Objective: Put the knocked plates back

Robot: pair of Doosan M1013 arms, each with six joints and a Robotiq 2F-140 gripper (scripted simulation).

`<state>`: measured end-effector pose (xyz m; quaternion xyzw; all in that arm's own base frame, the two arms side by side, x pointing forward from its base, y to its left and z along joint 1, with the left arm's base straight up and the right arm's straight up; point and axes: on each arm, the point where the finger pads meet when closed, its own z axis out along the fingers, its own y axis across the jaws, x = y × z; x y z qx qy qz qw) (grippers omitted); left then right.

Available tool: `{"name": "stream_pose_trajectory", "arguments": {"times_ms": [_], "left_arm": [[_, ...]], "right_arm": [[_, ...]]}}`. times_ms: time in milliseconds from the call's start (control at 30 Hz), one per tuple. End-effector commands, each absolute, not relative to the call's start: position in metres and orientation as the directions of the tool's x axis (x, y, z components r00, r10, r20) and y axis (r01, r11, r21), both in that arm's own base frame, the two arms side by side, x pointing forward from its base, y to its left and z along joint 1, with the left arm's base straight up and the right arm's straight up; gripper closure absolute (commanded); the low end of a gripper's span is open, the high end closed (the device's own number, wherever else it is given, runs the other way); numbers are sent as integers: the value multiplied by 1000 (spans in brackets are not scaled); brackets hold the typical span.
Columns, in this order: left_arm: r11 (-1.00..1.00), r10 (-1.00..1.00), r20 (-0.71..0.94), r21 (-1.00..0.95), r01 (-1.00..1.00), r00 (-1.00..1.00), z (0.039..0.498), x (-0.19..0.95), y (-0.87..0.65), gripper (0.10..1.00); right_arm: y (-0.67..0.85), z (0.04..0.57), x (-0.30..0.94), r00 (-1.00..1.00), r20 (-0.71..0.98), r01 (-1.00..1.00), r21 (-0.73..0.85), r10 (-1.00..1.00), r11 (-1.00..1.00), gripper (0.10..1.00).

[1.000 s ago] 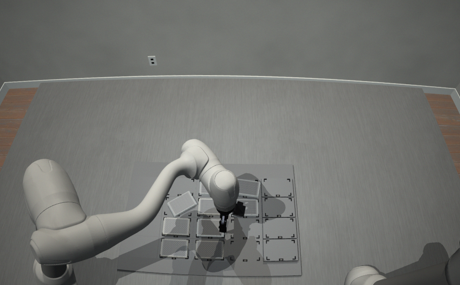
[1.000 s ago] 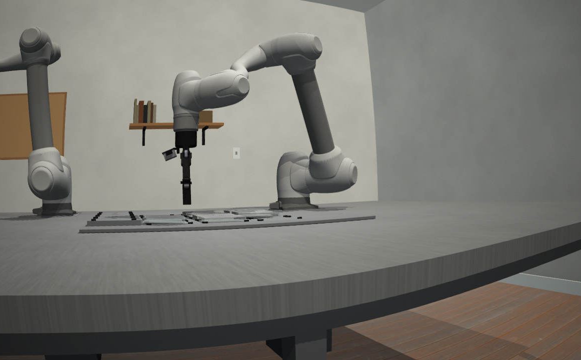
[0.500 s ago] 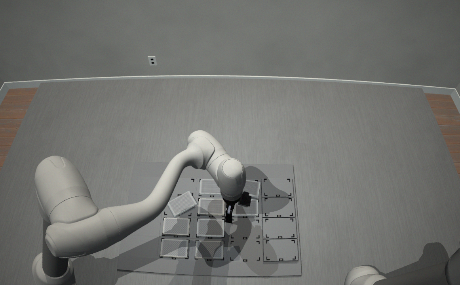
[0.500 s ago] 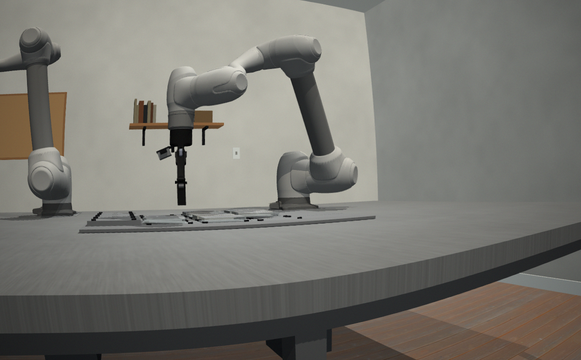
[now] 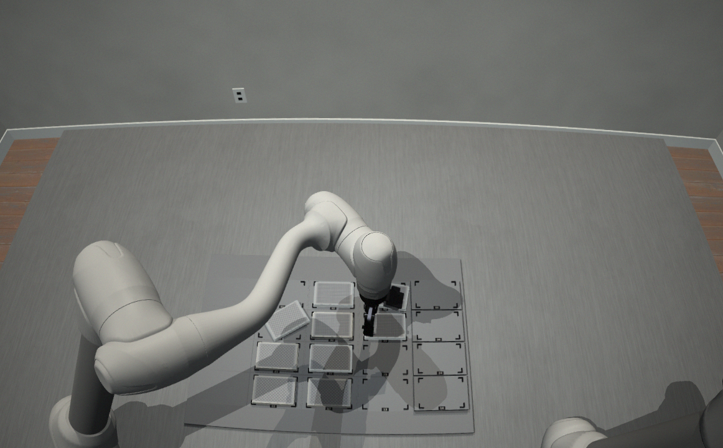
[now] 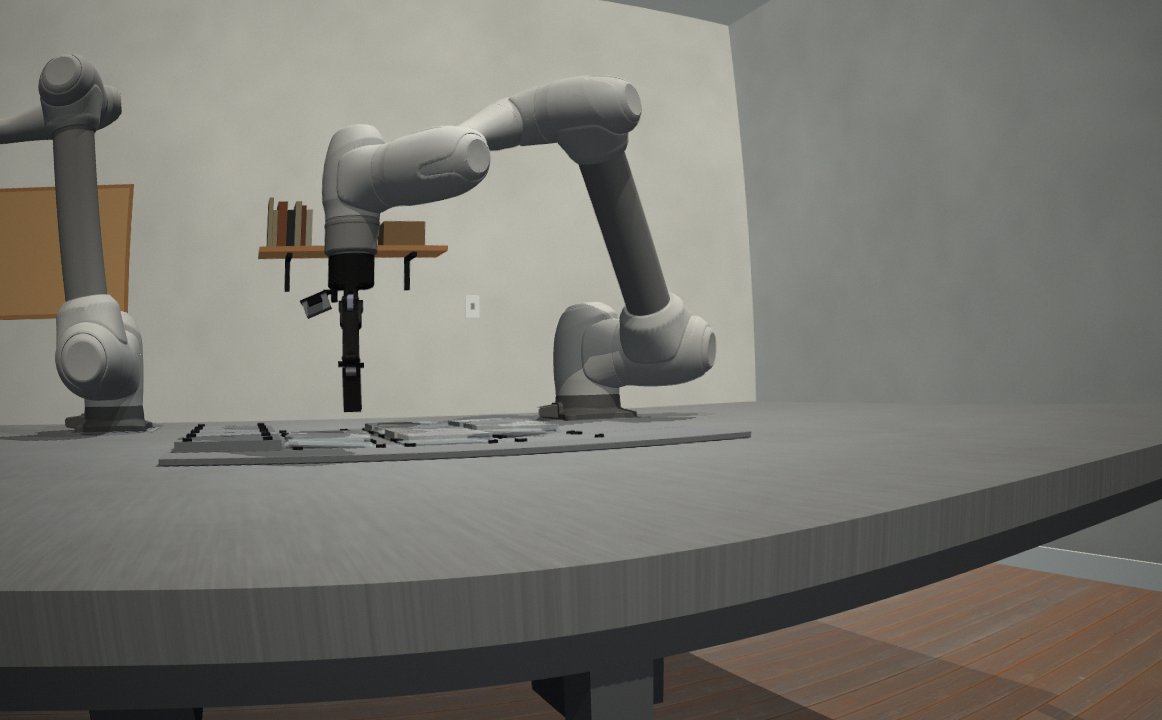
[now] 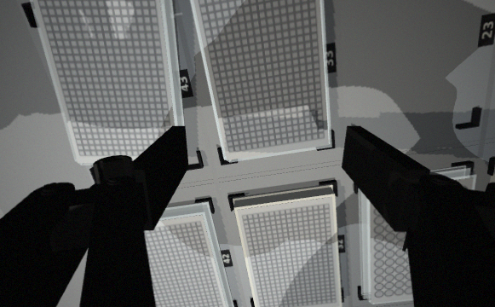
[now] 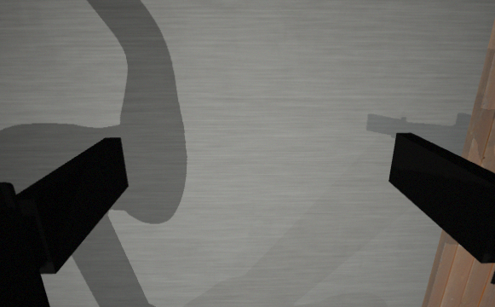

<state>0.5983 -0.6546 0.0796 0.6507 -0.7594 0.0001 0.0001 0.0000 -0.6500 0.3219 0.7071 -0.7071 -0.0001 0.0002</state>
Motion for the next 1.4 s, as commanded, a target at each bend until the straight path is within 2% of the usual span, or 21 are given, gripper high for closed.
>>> {"name": "stream_pose_trajectory", "arguments": {"times_ms": [0, 967, 1367], "left_arm": [[153, -988, 1, -1, -988, -153, 81, 608, -660, 400], [153, -988, 1, -1, -988, -153, 81, 695, -706, 400], [153, -988, 1, -1, -988, -153, 77, 695, -706, 400]], "right_arm": [[-650, 323, 0, 0, 2, -1000, 0, -1000, 0, 98], [-650, 323, 0, 0, 2, -1000, 0, -1000, 0, 98], [-650, 323, 0, 0, 2, -1000, 0, -1000, 0, 98]]}}
